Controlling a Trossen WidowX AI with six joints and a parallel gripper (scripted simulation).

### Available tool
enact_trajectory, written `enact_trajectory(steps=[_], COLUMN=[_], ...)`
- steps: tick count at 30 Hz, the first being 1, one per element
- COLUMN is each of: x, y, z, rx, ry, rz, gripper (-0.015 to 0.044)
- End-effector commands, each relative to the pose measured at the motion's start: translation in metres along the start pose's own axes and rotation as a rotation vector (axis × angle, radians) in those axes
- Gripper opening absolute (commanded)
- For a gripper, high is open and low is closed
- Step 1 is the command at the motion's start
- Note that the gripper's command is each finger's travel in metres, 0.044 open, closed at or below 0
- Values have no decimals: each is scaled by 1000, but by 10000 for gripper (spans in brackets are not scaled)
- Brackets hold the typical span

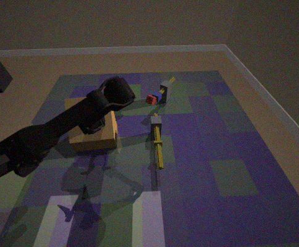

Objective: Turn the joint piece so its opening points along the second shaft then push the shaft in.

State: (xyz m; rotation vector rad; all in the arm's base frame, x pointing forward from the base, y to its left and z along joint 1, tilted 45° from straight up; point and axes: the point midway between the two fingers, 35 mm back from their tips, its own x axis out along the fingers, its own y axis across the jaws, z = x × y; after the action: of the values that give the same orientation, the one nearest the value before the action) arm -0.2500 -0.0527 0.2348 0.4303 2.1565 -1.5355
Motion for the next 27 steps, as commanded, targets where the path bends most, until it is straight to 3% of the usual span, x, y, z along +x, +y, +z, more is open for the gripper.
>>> enact_trajectory(steps=[1,13,27], x=[0,-7,-25], y=[0,-4,2], z=[0,-20,123], rx=[-2,-59,12], ry=[-3,-157,-525], rz=[1,10,202], gripper=[426,440,440])
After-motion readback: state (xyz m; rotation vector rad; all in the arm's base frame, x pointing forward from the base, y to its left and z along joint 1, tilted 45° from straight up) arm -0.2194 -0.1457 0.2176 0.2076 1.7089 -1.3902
